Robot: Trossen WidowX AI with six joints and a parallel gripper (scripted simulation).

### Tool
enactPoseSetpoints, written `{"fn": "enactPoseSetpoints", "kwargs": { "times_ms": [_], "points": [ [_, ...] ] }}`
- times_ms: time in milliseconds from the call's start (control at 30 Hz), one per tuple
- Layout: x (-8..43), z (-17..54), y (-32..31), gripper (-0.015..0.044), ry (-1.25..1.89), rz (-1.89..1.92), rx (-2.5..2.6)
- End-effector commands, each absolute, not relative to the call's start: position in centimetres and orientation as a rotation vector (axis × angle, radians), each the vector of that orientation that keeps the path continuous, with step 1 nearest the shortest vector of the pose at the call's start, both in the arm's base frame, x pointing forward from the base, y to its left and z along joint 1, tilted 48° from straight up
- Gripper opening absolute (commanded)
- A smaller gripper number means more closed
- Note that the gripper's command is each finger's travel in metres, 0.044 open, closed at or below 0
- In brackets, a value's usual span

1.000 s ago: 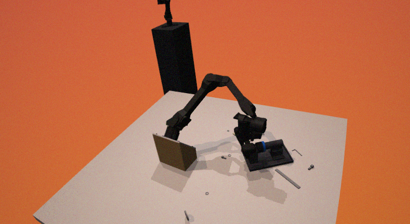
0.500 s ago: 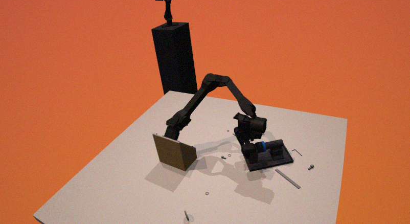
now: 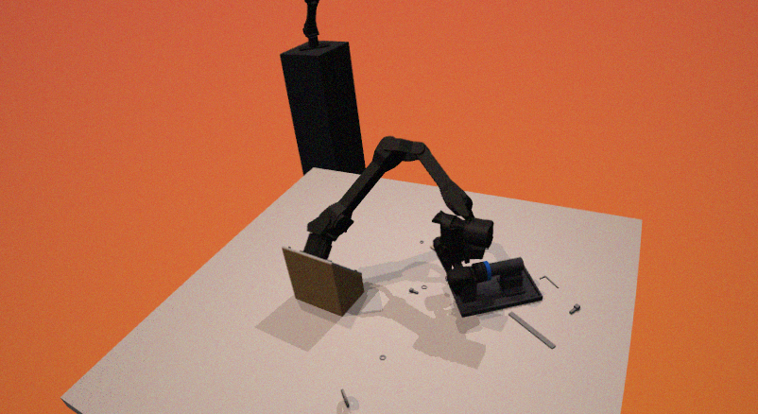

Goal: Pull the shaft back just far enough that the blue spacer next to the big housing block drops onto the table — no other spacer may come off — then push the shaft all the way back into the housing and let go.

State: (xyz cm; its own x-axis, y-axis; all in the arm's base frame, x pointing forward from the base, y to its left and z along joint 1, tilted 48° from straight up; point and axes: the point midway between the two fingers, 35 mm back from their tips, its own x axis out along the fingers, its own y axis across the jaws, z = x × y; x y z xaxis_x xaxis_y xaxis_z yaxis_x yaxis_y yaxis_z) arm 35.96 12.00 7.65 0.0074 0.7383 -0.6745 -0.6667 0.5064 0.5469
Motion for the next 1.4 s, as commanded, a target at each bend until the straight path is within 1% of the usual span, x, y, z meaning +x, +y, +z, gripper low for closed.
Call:
{"fn": "enactPoseSetpoints", "kwargs": {
  "times_ms": [0, 400, 933, 1033, 1367],
  "points": [
    [35.88, 7.2, 12.44, 0.044, 1.115, 1.099, 0.088],
    [35.87, 6.95, 12.73, 0.044, 1.115, 1.099, 0.088],
    [35.85, 6.95, 12.69, 0.002, 1.115, 1.101, 0.082],
    [35.85, 6.95, 12.69, 0.0, 1.115, 1.101, 0.082],
    [35.49, 6.71, 12.48, 0.0, 1.115, 1.099, 0.088]
  ]
}}
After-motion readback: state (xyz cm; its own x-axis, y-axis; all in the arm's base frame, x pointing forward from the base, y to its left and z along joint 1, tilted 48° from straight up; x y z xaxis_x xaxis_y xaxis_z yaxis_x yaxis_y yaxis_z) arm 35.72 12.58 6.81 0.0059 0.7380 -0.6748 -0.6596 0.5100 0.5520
